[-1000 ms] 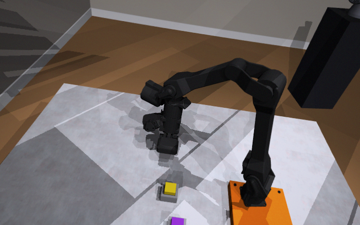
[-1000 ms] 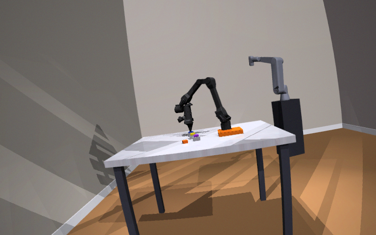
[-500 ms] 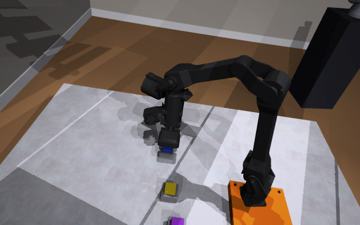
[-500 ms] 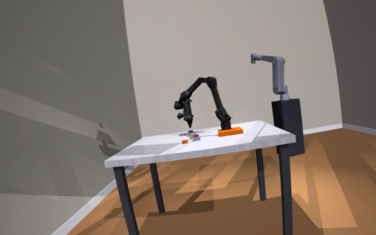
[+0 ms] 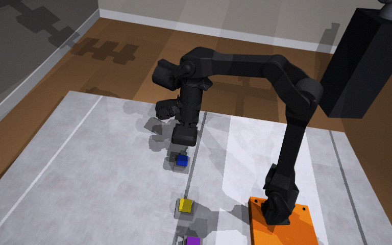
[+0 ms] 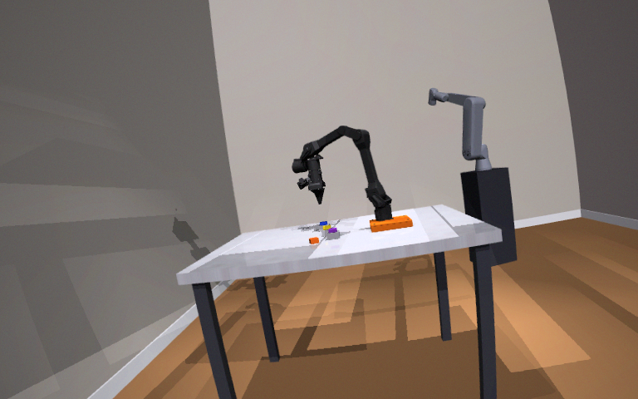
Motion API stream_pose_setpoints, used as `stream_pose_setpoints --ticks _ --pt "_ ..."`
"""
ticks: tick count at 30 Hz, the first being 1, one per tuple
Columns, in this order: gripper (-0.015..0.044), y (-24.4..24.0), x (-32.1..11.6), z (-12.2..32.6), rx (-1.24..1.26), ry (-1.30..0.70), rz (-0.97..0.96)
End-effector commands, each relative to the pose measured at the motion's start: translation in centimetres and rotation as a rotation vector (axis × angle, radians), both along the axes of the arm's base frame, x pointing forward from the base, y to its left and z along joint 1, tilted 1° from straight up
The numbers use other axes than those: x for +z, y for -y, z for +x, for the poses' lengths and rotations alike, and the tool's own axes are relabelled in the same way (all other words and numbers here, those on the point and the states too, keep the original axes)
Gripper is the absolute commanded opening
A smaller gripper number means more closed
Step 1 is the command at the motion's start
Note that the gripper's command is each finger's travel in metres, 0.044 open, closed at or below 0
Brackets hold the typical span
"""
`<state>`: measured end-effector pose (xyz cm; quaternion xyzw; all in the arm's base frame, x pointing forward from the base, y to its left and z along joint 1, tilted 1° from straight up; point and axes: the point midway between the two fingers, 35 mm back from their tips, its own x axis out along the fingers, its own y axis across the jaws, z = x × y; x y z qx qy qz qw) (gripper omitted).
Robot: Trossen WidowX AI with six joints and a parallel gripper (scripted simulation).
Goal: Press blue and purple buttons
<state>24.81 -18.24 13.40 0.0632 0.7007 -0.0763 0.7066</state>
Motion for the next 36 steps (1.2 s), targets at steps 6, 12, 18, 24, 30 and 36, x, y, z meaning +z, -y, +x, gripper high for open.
stream_pose_setpoints --ticks 6,12,18,24,30,36 --pt "0.002 -11.4 0.4 2.8 0.013 0.01 0.012" --pt "0.002 -19.7 0.3 1.9 0.013 0.009 0.02" --pt "0.002 -26.1 0.1 -0.8 0.013 0.006 0.027" --pt "0.002 -26.3 -0.7 -0.9 0.013 0.005 0.027" --pt "0.002 -26.3 -6.1 -0.9 0.013 0.005 0.027" --pt "0.002 -26.3 -6.3 -0.9 0.013 0.005 0.027"
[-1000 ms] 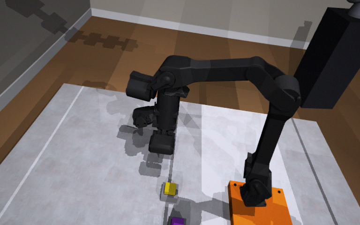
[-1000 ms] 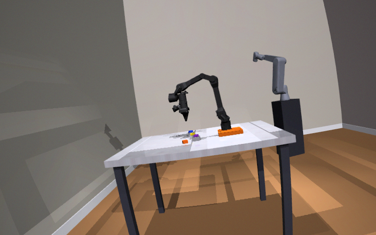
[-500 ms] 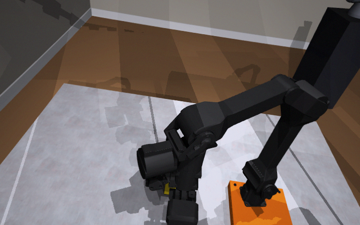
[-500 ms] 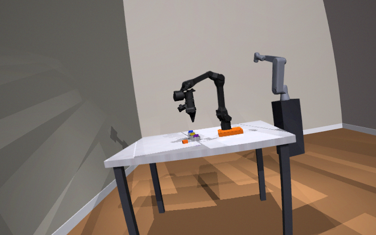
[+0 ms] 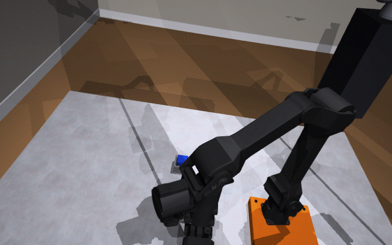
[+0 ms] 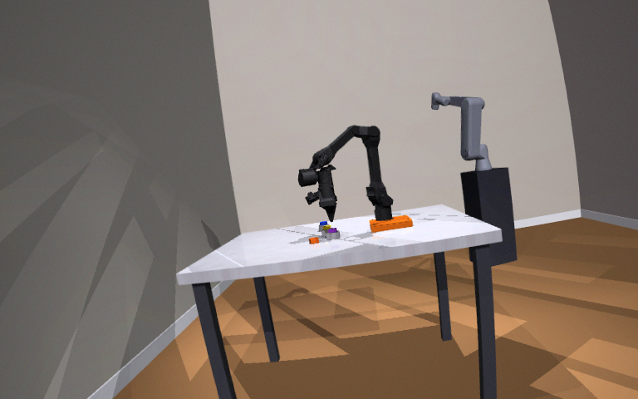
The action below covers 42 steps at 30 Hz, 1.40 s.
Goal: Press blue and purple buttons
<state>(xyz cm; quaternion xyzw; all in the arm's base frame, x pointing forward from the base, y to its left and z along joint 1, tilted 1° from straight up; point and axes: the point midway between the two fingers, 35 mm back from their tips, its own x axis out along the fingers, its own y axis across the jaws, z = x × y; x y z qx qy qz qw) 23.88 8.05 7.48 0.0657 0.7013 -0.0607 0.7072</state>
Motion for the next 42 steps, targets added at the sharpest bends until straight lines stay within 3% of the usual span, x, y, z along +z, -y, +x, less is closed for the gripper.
stream_pose_setpoints --ticks 1,19,42 --pt "0.002 0.0 -0.6 0.1 -0.006 0.003 0.001" --pt "0.002 -0.1 -3.4 0.1 -0.006 0.003 0.001" --pt "0.002 -0.1 -3.4 0.1 -0.006 0.003 0.001"
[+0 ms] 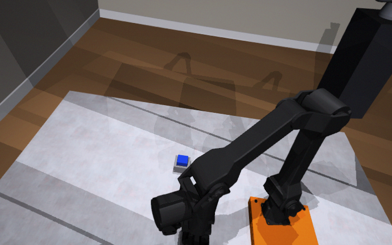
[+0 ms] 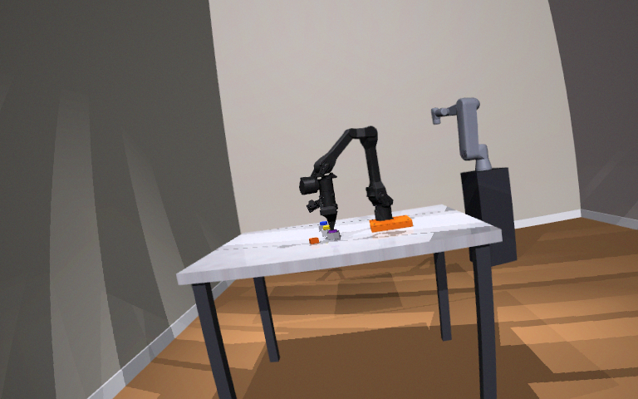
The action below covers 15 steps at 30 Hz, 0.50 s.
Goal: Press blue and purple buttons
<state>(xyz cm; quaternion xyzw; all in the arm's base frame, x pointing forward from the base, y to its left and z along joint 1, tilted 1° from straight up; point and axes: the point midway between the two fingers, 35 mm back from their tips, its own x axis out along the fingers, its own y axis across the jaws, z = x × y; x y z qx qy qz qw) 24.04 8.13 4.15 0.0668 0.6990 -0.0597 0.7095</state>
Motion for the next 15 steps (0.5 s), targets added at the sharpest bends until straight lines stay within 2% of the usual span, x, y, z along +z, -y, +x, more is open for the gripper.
stream_pose_setpoints --ticks 1,4,9,15 --pt "0.002 0.0 0.2 0.0 0.0 0.0 0.0" --pt "0.002 0.0 2.9 -0.1 -0.005 -0.004 -0.001" --pt "0.002 0.0 3.2 -0.1 -0.005 -0.004 -0.001" --pt "0.0178 -3.1 6.1 2.0 -0.005 -0.002 0.002"
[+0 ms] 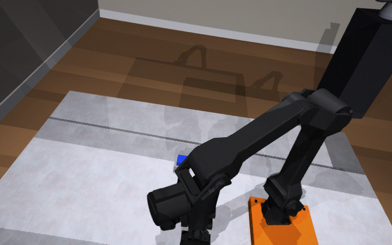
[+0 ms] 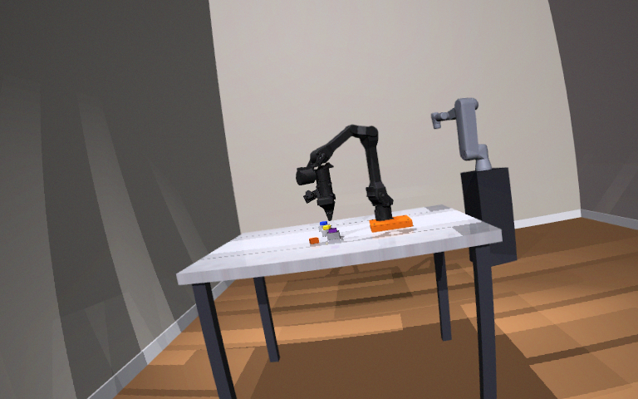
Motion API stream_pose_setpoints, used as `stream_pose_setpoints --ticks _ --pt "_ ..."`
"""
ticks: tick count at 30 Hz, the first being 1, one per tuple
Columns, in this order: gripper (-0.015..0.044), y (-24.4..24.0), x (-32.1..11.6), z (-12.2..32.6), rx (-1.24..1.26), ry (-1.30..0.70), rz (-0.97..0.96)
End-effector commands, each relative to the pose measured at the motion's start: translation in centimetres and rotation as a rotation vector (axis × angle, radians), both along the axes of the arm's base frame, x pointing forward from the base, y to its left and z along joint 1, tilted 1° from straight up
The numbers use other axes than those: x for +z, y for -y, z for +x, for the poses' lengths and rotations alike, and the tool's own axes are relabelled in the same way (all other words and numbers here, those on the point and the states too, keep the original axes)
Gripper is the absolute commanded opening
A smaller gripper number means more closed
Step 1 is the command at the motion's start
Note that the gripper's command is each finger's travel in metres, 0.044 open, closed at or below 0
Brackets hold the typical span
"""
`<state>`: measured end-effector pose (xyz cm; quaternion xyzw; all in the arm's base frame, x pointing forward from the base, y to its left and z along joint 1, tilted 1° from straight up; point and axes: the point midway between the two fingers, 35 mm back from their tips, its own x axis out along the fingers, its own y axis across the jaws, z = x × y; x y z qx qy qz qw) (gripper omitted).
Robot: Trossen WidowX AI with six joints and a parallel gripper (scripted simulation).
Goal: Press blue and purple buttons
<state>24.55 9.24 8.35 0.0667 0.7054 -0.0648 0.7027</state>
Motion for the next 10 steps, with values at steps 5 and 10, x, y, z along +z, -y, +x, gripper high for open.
stream_pose_setpoints --ticks 5,10 --pt "0.0309 -5.6 5.0 2.9 0.002 0.018 0.011" --pt "0.04 -6.1 5.3 3.0 0.002 0.018 0.012"
